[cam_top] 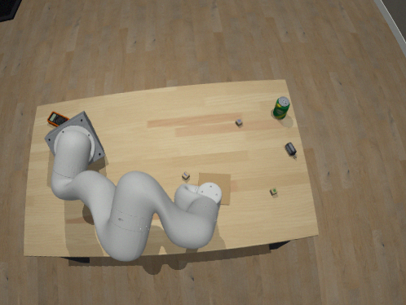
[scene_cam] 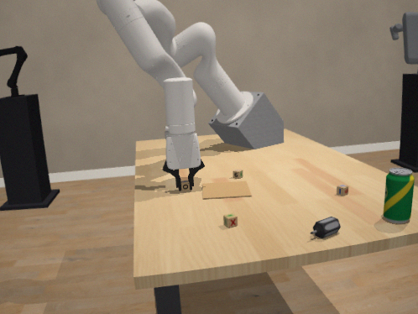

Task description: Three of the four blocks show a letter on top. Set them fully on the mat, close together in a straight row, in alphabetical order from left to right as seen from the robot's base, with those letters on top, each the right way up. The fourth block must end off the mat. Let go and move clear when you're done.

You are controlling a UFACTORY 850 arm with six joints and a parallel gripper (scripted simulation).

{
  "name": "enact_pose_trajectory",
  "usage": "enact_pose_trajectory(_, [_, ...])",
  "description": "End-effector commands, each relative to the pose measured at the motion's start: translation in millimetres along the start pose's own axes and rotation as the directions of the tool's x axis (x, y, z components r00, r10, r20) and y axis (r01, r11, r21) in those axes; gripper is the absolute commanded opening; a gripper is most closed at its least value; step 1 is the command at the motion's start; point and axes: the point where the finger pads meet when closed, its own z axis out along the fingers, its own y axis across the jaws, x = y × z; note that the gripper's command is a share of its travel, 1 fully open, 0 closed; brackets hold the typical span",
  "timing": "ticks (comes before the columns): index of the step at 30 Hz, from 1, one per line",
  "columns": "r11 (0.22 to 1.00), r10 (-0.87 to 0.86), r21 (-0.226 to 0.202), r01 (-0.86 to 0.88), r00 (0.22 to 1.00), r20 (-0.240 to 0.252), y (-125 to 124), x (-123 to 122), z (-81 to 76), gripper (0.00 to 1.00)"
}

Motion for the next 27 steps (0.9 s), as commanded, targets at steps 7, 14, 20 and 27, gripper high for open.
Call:
enact_pose_trajectory(7, [1.0,0.0,0.0,0.0,1.0,0.001,-0.2,-0.6,1.9,0.23])
enact_pose_trajectory(14, [1.0,0.0,0.0,0.0,1.0,0.001,-0.2,-0.6,3.0,0.23])
enact_pose_trajectory(20, [1.0,0.0,0.0,0.0,1.0,0.001,-0.2,-0.6,3.3,0.23])
enact_pose_trajectory(27, [1.0,0.0,0.0,0.0,1.0,0.001,-0.2,-0.6,3.3,0.23])
